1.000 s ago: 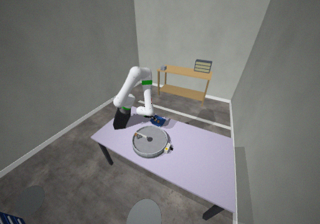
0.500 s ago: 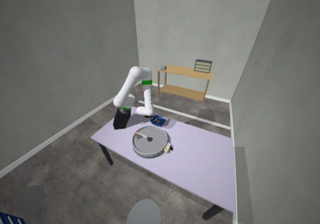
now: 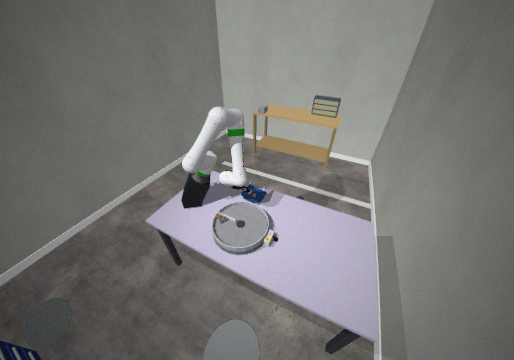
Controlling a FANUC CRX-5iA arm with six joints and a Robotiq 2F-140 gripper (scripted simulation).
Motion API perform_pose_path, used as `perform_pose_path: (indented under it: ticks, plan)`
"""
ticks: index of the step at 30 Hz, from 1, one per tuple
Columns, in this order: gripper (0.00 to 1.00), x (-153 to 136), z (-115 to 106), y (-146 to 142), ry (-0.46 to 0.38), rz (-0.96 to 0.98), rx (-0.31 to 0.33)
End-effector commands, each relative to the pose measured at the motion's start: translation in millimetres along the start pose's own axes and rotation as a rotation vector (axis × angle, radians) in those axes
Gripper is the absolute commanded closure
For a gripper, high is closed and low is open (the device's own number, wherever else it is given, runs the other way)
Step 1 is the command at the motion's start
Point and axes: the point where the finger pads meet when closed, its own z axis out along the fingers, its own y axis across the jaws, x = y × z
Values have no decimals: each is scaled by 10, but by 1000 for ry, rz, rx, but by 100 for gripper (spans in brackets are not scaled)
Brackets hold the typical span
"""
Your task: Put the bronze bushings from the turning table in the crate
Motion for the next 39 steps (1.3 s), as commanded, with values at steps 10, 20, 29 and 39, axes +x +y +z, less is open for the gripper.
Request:
perform_pose_path:
  ticks: [10,20,29,39]
  plan:
    - [100,-6,6,1,0,0,0]
    - [100,-23,27,1,0,0,0]
    - [100,-38,44,1,0,0,0]
    - [100,-39,45,1,0,0,0]
